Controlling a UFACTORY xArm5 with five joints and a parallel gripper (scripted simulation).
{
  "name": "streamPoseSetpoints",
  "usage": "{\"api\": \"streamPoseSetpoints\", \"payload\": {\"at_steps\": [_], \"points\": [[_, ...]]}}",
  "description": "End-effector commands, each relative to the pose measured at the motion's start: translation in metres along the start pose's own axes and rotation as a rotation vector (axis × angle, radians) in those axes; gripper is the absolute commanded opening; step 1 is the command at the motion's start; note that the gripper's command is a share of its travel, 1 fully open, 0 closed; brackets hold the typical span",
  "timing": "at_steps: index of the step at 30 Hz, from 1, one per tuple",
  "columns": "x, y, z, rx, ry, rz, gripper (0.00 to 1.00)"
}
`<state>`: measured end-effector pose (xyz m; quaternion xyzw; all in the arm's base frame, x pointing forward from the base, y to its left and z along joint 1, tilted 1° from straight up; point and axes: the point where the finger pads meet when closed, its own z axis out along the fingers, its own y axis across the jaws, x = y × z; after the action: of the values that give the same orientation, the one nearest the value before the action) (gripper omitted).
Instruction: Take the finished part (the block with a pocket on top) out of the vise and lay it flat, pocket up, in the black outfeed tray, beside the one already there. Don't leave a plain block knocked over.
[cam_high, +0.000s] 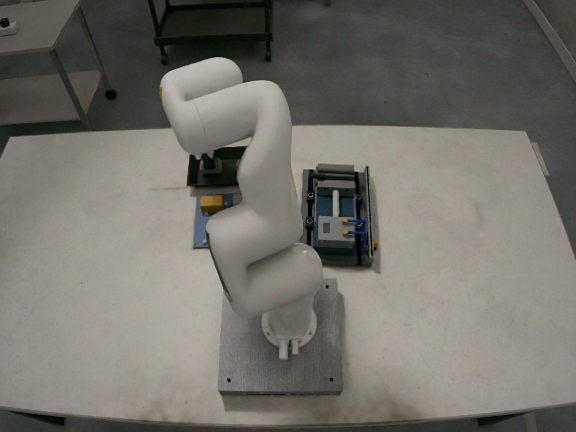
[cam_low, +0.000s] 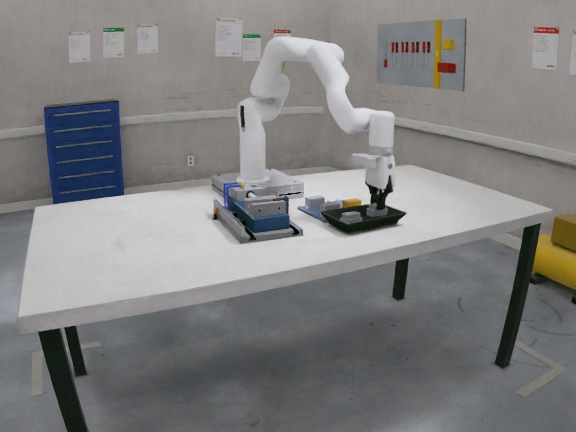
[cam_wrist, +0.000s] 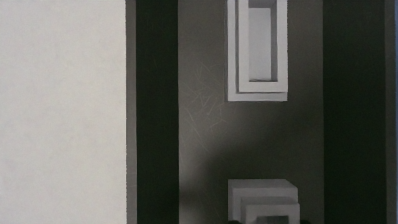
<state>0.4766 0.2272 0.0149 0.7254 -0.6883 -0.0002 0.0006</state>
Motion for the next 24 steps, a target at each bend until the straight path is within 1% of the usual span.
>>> {"api": "streamPoseSetpoints", "payload": {"at_steps": [1,12,24], "points": [[-0.0007,-0.0016,-0.0019,0.005,-0.002,0.000,0.00],[-0.0007,-0.0017,-0.0006,0.005,-0.002,0.000,0.00],[-0.0007,-0.0018,0.0051,0.005,-0.002,0.000,0.00]]}}
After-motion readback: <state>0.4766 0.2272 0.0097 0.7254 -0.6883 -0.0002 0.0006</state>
